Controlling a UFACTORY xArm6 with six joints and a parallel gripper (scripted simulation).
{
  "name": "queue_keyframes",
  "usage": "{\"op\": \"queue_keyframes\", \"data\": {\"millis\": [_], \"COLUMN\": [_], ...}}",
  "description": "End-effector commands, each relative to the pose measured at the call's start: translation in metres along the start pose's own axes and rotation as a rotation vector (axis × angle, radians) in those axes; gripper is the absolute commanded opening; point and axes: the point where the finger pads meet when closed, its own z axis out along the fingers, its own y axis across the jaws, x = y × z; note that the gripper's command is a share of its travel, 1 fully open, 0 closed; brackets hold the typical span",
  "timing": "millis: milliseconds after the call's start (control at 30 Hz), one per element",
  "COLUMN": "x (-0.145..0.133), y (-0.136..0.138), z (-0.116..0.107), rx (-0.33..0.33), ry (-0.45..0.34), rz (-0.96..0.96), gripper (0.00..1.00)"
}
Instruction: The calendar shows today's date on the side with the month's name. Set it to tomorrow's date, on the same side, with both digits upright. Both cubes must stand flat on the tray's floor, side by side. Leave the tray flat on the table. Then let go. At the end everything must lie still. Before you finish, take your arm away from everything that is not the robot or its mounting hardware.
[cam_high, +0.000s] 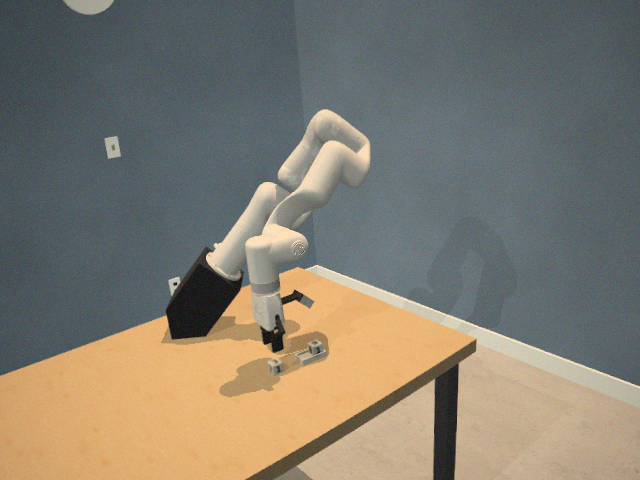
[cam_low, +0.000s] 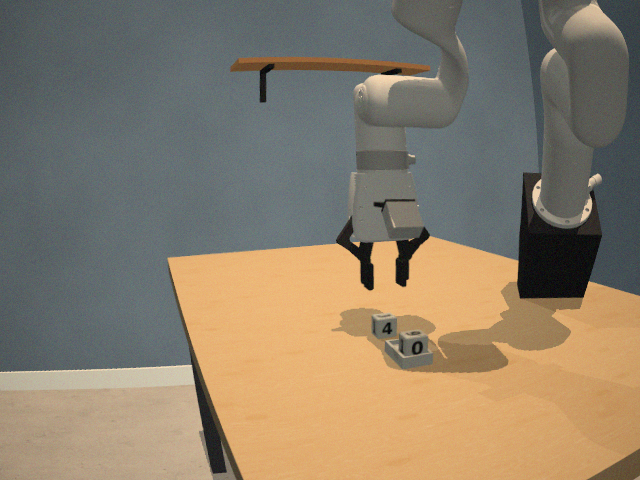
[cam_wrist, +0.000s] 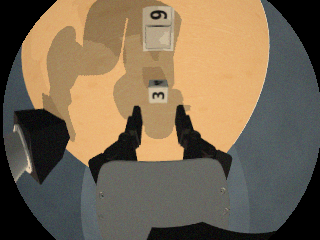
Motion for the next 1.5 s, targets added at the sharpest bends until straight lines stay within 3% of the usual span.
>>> {"op": "queue_keyframes", "data": {"millis": [0,567,1467], "x": [-0.001,-0.001,-0.001], "y": [0.001,0.001,0.000], "z": [0.008,0.031,0.038], "rx": [-0.002,-0.002,-0.002], "ry": [-0.001,-0.001,-0.001], "rz": [-0.001,-0.001,-0.001], "gripper": [0.49,0.49,0.49]}}
